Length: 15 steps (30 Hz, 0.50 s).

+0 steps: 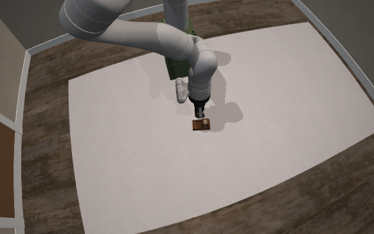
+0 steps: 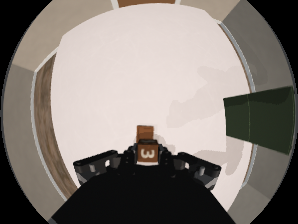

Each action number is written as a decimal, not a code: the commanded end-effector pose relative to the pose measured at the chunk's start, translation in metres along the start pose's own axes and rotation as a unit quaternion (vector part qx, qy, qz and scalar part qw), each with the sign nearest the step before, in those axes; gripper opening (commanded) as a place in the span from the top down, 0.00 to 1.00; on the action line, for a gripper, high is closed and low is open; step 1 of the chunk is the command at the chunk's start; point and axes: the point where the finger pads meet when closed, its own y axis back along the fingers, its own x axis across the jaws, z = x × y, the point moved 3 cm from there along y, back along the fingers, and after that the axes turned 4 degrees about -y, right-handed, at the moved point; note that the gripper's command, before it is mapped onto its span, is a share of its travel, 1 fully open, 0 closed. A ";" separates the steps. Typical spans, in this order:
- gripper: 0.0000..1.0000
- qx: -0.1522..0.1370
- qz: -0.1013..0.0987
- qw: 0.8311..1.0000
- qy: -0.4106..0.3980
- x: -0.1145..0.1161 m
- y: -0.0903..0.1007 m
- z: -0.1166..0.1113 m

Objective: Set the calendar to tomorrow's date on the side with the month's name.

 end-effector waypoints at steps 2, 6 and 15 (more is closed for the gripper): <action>0.74 0.002 -0.010 1.000 -0.001 -0.008 0.009 -0.003; 0.74 0.002 -0.010 1.000 -0.001 -0.008 0.009 -0.003; 0.74 0.002 -0.011 1.000 -0.003 -0.008 0.009 -0.002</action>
